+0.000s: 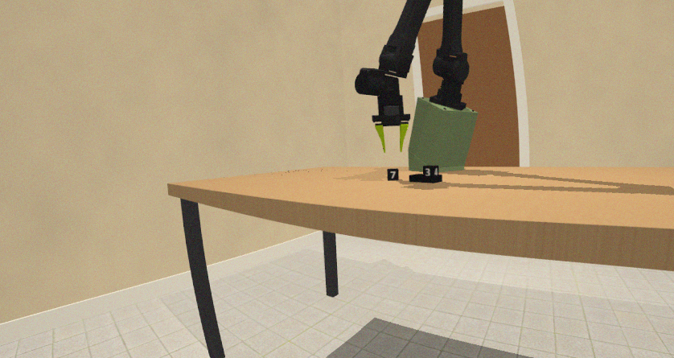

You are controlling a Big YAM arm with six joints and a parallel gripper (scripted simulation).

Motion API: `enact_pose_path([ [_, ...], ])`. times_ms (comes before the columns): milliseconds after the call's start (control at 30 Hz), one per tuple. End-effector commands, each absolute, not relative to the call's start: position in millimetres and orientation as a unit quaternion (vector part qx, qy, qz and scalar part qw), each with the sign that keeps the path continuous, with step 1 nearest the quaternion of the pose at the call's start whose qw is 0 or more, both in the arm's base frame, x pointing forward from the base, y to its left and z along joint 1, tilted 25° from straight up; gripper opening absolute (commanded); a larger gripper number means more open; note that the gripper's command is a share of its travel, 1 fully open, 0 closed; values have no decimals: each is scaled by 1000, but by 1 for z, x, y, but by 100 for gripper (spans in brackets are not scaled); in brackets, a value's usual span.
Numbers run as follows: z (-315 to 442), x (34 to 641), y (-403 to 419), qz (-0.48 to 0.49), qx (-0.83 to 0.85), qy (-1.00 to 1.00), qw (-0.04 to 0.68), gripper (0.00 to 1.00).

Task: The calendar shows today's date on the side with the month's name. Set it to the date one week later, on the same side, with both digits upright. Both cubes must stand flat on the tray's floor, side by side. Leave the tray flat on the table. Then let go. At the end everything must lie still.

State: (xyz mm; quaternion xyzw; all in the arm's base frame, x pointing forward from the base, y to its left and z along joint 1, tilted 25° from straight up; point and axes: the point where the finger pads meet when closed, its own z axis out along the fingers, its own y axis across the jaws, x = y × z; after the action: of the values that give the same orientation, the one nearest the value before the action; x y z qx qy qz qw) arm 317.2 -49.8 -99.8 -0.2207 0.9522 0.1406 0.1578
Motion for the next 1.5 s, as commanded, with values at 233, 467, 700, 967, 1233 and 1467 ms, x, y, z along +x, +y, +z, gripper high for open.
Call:
enact_pose_path([
  [233, -82, 324, -65, 128, -222, 951, 170, 44],
  [467, -90, 326, -54, 123, -231, 961, 90, 44],
  [700, -88, 327, -53, 106, -239, 965, 36, 44],
  [967, -89, 327, -53, 98, -242, 965, -5, 44],
  [1233, -88, 327, -51, 74, -251, 961, -92, 44],
  [1467, -88, 327, -51, 71, -251, 959, -108, 44],
])
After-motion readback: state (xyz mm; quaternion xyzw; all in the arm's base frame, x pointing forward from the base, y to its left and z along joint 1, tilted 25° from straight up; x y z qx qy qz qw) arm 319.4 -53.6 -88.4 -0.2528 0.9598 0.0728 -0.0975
